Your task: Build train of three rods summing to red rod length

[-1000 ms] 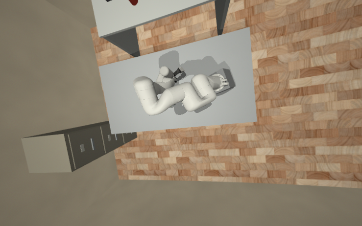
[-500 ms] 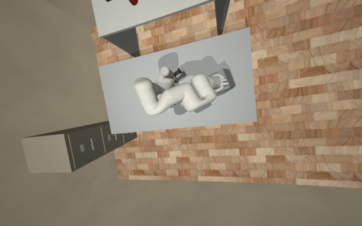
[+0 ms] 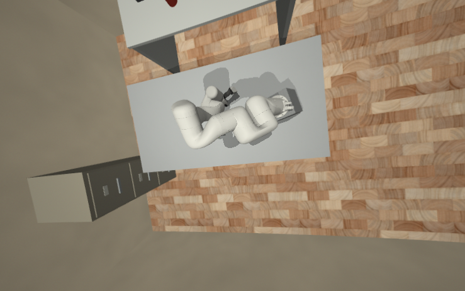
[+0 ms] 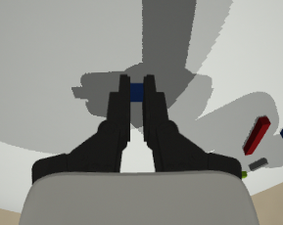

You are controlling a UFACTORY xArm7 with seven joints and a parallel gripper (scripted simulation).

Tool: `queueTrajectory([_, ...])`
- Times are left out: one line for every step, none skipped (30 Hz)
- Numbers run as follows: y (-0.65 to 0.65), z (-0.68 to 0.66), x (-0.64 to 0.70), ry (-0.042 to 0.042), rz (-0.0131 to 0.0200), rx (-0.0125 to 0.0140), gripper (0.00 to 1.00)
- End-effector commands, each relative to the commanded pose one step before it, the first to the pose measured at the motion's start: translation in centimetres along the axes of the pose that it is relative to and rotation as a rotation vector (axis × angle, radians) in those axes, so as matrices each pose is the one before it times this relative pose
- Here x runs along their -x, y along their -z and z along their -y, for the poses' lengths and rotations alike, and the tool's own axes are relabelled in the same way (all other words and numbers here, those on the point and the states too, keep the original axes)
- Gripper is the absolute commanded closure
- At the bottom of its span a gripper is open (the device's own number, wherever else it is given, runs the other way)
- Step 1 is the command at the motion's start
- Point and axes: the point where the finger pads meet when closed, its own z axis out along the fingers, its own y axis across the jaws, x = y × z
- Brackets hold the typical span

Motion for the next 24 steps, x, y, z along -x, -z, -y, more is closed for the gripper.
queueTrajectory([0.059,0.096,0.024,-0.00092,0.00094,-0.00190,0.96])
queueTrajectory([0.000,0.000,0.000,0.00000,0.00000,0.00000,0.96])
queueTrajectory([0.000,0.000,0.000,0.00000,0.00000,0.00000,0.96])
queueTrajectory([0.000,0.000,0.000,0.00000,0.00000,0.00000,0.96])
queueTrajectory([0.000,0.000,0.000,0.00000,0.00000,0.00000,0.96])
queueTrajectory([0.000,0.000,0.000,0.00000,0.00000,0.00000,0.96])
queueTrajectory([0.000,0.000,0.000,0.00000,0.00000,0.00000,0.96])
queueTrajectory([0.000,0.000,0.000,0.00000,0.00000,0.00000,0.96])
queueTrajectory([0.000,0.000,0.000,0.00000,0.00000,0.00000,0.96])
queueTrajectory([0.000,0.000,0.000,0.00000,0.00000,0.00000,0.96])
queueTrajectory([0.000,0.000,0.000,0.00000,0.00000,0.00000,0.96])
queueTrajectory([0.000,0.000,0.000,0.00000,0.00000,0.00000,0.96])
queueTrajectory([0.000,0.000,0.000,0.00000,0.00000,0.00000,0.96])
queueTrajectory([0.000,0.000,0.000,0.00000,0.00000,0.00000,0.96])
queueTrajectory([0.000,0.000,0.000,0.00000,0.00000,0.00000,0.96])
queueTrajectory([0.000,0.000,0.000,0.00000,0.00000,0.00000,0.96])
queueTrajectory([0.000,0.000,0.000,0.00000,0.00000,0.00000,0.96])
queueTrajectory([0.000,0.000,0.000,0.00000,0.00000,0.00000,0.96])
queueTrajectory([0.000,0.000,0.000,0.00000,0.00000,0.00000,0.96])
queueTrajectory([0.000,0.000,0.000,0.00000,0.00000,0.00000,0.96])
queueTrajectory([0.000,0.000,0.000,0.00000,0.00000,0.00000,0.96])
queueTrajectory([0.000,0.000,0.000,0.00000,0.00000,0.00000,0.92])
queueTrajectory([0.000,0.000,0.000,0.00000,0.00000,0.00000,0.92])
queueTrajectory([0.000,0.000,0.000,0.00000,0.00000,0.00000,0.92])
